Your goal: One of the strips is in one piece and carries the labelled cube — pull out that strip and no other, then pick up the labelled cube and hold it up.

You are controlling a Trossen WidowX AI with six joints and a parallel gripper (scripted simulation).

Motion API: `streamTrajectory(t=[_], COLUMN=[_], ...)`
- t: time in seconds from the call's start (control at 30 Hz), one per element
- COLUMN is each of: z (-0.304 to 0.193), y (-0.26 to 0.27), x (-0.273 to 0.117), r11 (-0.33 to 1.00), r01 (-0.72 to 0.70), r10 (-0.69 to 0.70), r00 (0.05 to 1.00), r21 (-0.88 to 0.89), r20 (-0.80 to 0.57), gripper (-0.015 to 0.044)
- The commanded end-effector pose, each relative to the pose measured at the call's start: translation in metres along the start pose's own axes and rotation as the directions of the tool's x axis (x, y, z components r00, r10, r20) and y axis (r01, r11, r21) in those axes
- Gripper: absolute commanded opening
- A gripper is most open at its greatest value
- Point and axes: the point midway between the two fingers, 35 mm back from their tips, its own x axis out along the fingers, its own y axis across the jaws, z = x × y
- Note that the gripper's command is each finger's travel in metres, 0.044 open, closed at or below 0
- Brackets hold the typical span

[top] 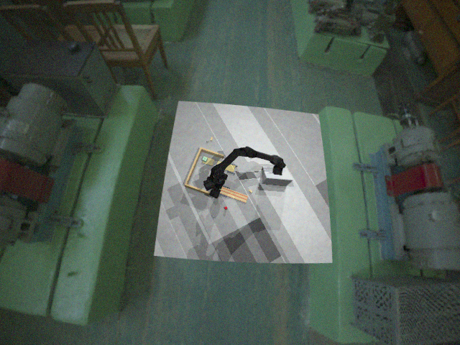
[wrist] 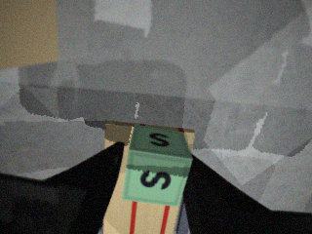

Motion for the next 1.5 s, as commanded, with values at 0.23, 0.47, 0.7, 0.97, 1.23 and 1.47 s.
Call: streamTrajectory(t=[0.23,0.47,0.7,0.97,1.23,1.47], z=[0.0,-0.014,-0.032,-0.049,-0.059,-0.076], y=[0.0,-0.01,-0.022,-0.035,-0.042,-0.054], x=[-0.001,-0.015,-0.03,-0.042,-0.044,-0.045], r11=[1.0,1.0,1.0,1.0,1.0,1.0], r01=[0.0,0.001,0.003,0.006,0.006,0.006], r10=[0.0,-0.001,-0.003,-0.006,-0.006,-0.006], r00=[1.0,1.0,1.0,1.0,1.0,1.0], r21=[0.0,-0.003,-0.007,-0.01,-0.011,-0.012], r20=[0.0,-0.001,-0.001,-0.001,-0.001,-0.002], gripper=[0.002,0.0,0.0,0.0,0.0,0.0])
